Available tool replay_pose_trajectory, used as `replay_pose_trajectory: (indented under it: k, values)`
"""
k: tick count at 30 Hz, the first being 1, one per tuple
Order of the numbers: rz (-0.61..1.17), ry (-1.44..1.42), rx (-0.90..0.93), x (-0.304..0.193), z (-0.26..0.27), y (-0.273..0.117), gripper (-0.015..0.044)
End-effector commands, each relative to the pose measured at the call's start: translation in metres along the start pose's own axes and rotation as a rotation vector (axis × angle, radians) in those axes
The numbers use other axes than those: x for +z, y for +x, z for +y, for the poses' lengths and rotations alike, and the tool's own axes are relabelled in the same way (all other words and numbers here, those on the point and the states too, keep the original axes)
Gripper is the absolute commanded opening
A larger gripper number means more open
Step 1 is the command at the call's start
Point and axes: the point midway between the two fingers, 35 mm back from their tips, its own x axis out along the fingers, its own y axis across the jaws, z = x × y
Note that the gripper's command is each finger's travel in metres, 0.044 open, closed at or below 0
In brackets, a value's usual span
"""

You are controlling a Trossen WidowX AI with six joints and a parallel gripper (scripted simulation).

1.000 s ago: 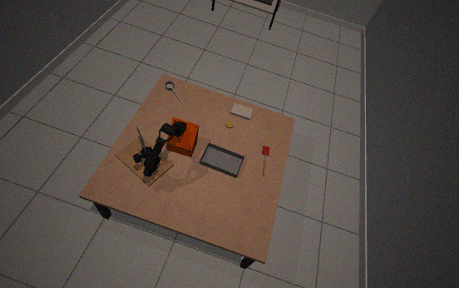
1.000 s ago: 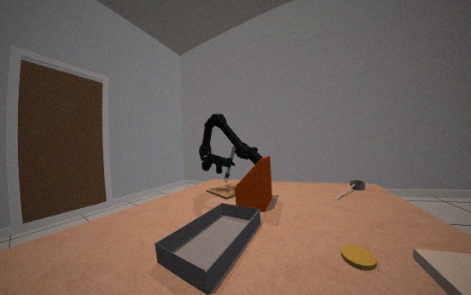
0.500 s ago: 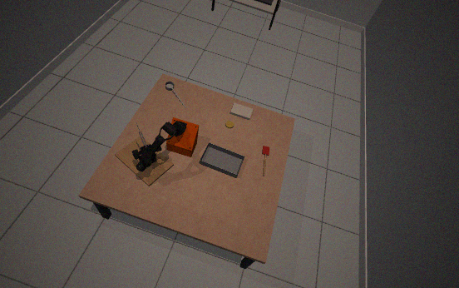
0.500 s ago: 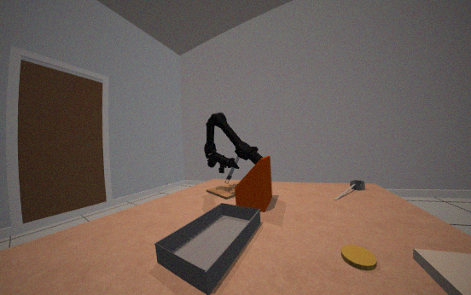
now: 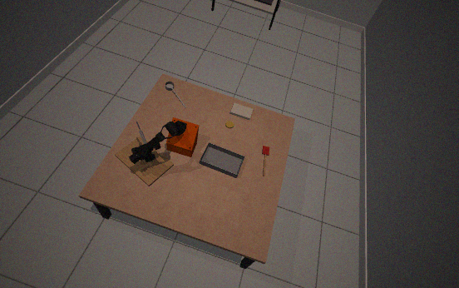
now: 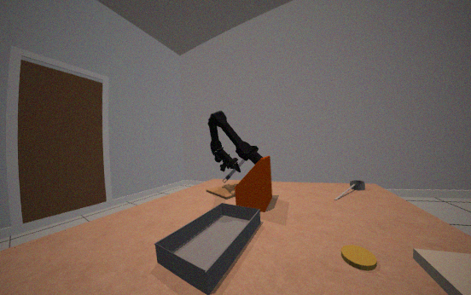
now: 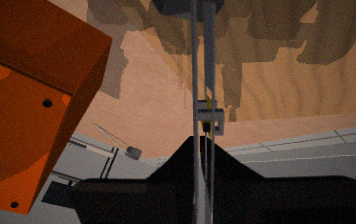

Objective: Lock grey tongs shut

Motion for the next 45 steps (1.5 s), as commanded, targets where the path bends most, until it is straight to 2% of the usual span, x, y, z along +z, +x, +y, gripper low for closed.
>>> replay_pose_trajectory:
  k: [1, 14, 27, 45]
  values:
    - [-0.097, -0.015, 0.003, 0.001, 0.000, 0.003, -0.0150]
    - [-0.395, -0.081, -0.088, 0.002, -0.012, 0.000, -0.0150]
    - [-0.640, -0.175, -0.299, -0.005, -0.028, -0.017, -0.0150]
    - [-0.650, -0.182, -0.311, -0.001, -0.032, -0.011, -0.0150]
